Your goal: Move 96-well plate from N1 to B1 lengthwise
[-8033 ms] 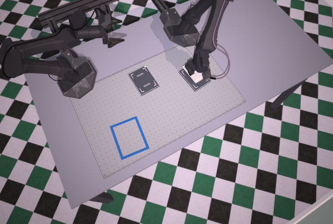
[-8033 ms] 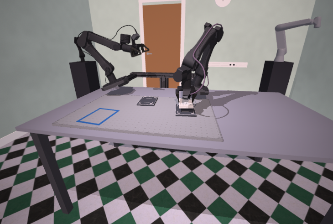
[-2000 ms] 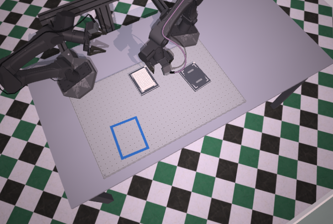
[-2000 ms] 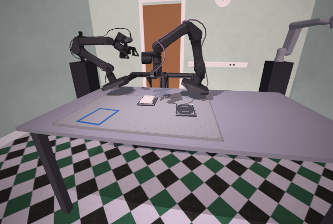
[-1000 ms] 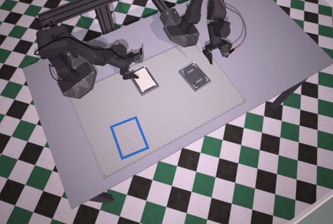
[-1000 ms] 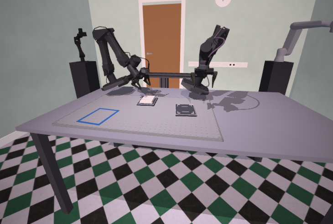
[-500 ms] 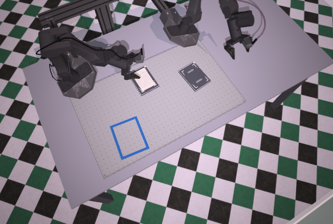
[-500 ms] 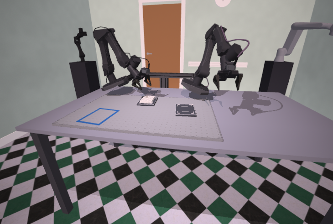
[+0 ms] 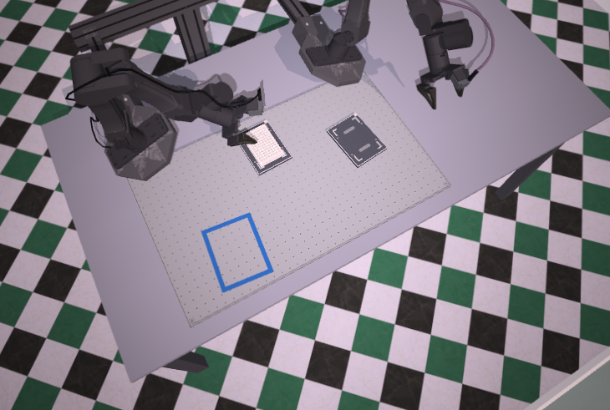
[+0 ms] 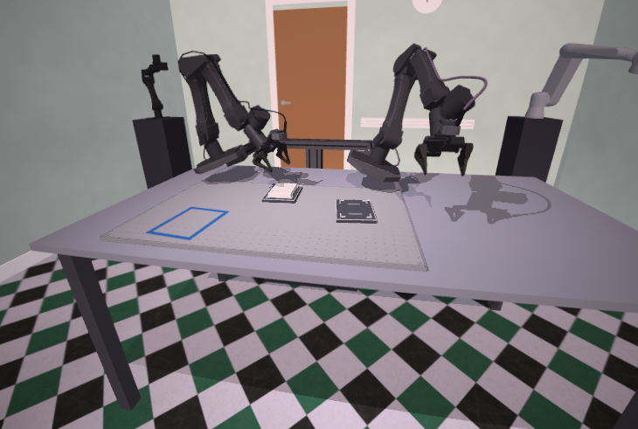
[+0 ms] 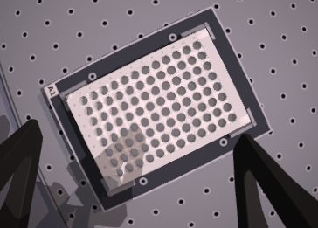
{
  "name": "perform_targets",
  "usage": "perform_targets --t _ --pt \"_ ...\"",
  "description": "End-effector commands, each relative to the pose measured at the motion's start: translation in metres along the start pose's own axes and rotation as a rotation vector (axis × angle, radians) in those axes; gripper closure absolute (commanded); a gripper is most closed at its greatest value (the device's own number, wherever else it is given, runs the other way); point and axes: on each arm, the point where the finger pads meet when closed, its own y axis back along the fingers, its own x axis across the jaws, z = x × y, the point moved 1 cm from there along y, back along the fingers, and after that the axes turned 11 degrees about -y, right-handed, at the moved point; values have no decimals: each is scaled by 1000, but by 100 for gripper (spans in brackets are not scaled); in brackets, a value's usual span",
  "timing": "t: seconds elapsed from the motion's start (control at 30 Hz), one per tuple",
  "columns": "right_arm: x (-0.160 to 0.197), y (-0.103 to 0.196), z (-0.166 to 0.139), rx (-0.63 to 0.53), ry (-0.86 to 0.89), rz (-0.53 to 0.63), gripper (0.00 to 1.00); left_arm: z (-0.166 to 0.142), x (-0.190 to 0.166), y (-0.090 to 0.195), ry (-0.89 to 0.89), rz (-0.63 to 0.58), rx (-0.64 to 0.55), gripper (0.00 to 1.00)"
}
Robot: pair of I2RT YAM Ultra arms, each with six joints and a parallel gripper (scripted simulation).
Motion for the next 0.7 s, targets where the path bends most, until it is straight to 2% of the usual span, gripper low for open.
perform_targets --t 0.0,0.07,0.2,0.43,0.5,0.67 --pt "-6 -2 -7 34 -32 -33 0 16 3 4 3 -7 -30 0" --pt "-9 -2 -14 79 -79 -73 0 12 -6 5 14 -13 -6 0" --pt "-14 -2 -24 173 -208 -172 0 28 -40 15 2 -59 -10 0" --pt "-10 -6 -19 281 -404 -302 0 56 -114 45 -70 -168 -55 0" --pt "-10 -6 -19 281 -404 -302 0 56 -114 45 -70 -168 -55 0" --pt "-10 -10 -18 379 -562 -391 0 60 -166 74 -130 -244 -76 0"
